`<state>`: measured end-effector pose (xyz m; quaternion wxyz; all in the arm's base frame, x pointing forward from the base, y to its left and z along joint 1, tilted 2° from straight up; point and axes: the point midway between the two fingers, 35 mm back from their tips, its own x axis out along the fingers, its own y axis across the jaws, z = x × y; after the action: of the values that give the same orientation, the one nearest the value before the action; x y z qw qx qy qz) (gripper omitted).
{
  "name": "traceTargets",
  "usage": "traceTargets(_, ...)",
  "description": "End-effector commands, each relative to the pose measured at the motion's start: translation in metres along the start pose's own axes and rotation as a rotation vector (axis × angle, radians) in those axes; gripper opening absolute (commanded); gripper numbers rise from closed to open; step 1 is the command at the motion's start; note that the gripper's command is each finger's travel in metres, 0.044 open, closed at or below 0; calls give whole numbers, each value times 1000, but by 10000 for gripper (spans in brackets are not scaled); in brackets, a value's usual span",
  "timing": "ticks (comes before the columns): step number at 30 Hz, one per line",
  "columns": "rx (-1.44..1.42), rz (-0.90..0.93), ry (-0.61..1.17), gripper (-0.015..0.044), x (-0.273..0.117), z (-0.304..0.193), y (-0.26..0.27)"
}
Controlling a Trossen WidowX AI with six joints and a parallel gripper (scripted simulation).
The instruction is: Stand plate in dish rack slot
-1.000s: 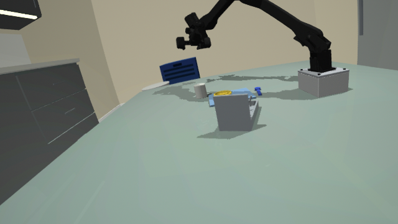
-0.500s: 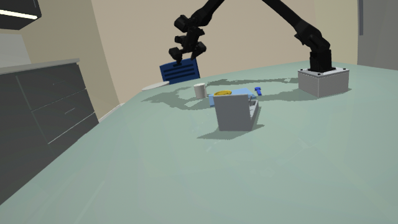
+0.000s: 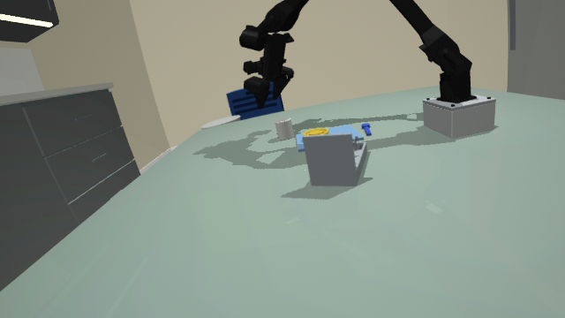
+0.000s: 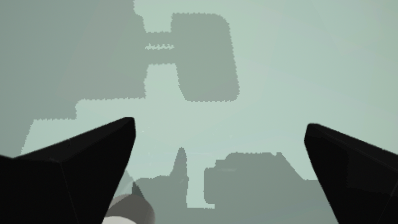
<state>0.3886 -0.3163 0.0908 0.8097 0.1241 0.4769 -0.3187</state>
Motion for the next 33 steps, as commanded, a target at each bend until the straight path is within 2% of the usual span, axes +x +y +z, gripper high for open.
traceTargets(1,-88,47,87,400,-6,-29,22)
traceTargets(17,-456,242,423,400,-62,-151,86)
traceTargets(33,-471,250,437,400,-53,-163,87)
